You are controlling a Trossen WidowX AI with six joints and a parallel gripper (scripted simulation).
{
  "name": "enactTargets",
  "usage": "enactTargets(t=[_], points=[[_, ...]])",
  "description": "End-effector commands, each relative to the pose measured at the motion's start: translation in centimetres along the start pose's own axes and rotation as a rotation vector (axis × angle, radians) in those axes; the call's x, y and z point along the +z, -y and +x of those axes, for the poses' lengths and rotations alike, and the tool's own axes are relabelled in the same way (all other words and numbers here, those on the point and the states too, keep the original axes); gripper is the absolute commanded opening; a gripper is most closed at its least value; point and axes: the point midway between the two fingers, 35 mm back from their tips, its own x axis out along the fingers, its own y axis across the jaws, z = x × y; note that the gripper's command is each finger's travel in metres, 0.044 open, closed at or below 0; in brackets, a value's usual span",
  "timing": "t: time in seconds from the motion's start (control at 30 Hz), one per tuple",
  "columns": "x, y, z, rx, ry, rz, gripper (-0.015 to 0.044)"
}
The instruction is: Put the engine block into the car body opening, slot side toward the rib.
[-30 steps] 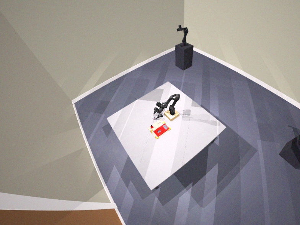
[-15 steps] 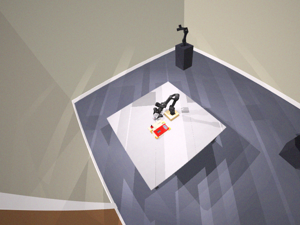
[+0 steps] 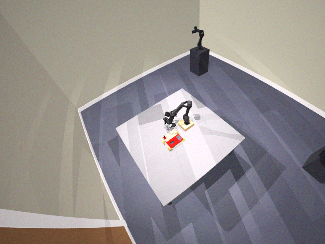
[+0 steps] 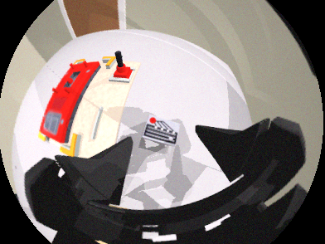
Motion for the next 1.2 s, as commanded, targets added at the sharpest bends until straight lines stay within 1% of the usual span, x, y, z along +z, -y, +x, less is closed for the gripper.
enactTargets(t=[0.0,0.53,1.17], points=[[0.5,0.4,0.1,0.03,-0.044,-0.1,0.044],[1.4,0.6,-0.2,0.204,-0.213,-0.526,0.044],[2.7,0.7,-1.9,0.485,-0.351,-1.051,0.044]])
